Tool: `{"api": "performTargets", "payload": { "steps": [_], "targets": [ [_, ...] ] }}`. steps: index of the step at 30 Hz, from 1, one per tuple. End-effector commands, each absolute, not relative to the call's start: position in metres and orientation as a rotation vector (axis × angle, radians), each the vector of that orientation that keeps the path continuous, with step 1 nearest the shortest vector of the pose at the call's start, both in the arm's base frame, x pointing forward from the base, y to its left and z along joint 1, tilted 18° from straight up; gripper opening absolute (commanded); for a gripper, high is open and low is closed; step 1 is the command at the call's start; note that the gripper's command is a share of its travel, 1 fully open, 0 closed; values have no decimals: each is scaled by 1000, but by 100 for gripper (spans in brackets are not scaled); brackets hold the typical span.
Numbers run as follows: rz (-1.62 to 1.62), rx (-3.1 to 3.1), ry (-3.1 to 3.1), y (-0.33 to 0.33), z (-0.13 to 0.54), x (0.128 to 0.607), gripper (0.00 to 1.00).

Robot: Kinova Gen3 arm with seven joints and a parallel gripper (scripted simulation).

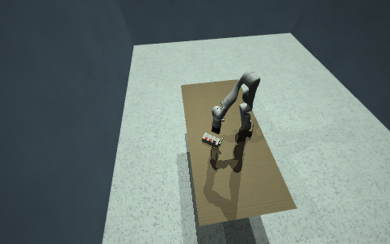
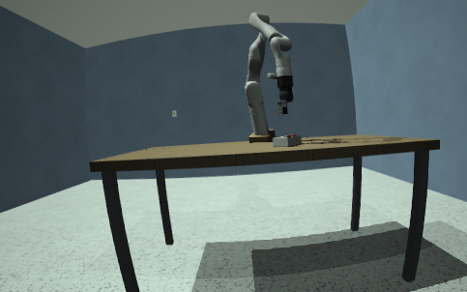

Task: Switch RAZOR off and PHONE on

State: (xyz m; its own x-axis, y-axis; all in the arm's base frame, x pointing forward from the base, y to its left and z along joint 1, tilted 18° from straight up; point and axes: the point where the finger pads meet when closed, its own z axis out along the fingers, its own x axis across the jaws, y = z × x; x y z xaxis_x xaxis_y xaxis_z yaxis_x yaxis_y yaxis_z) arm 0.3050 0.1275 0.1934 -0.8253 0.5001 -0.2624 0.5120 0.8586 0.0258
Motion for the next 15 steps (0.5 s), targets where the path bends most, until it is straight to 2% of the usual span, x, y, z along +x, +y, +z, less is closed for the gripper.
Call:
{"api": "performTargets", "payload": {
  "steps": [1, 15],
  "targets": [
    [-83, 944, 2711, 123, 188, 308, 100],
    [72, 1858, 2194, 140, 169, 325, 100]
  ]
}}
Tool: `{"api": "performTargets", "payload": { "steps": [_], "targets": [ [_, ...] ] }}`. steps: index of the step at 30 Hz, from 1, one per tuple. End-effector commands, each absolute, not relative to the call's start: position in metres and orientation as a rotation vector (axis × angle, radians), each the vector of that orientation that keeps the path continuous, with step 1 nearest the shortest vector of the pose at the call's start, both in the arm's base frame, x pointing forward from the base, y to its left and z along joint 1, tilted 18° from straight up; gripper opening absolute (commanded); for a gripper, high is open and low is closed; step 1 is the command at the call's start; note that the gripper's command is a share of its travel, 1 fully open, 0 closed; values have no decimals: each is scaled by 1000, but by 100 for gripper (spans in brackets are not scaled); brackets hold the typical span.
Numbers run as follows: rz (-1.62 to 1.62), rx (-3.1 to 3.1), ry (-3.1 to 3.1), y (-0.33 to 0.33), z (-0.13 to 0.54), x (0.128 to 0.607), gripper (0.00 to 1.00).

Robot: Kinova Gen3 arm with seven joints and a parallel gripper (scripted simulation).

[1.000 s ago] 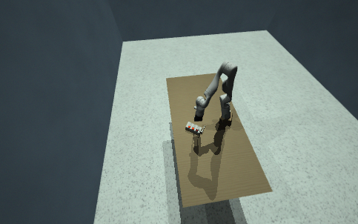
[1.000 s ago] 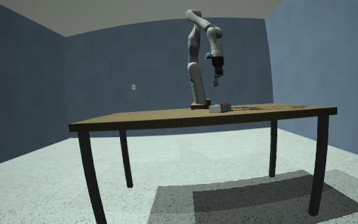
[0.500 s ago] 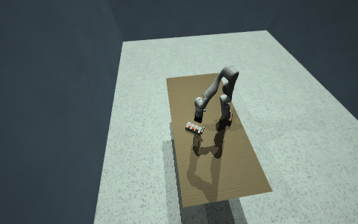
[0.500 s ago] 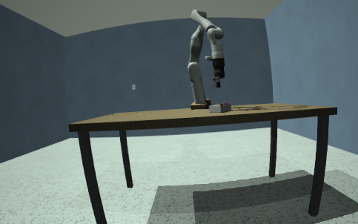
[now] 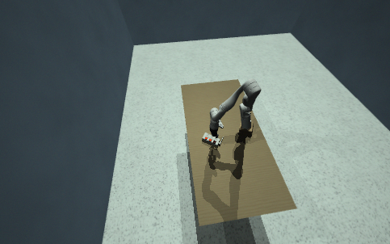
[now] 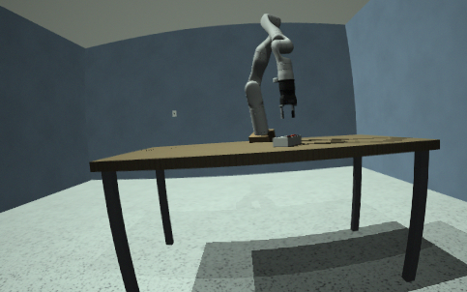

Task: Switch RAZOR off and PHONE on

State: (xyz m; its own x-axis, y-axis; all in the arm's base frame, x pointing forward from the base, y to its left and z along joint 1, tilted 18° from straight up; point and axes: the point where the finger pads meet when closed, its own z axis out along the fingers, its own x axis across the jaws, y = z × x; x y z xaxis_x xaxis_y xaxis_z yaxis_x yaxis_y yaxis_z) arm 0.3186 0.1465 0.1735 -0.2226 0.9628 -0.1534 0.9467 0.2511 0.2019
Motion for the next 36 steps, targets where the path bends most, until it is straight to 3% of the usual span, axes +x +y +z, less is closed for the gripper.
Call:
{"api": "performTargets", "payload": {
  "steps": [1, 17, 31, 32, 36],
  "targets": [
    [87, 1919, 2140, 142, 167, 328, 100],
    [252, 2433, 1532, 155, 157, 365, 100],
    [284, 2502, 1417, 156, 155, 374, 100],
    [284, 2502, 1417, 156, 155, 374, 0],
    [284, 2502, 1417, 156, 155, 374, 0]
  ]
}}
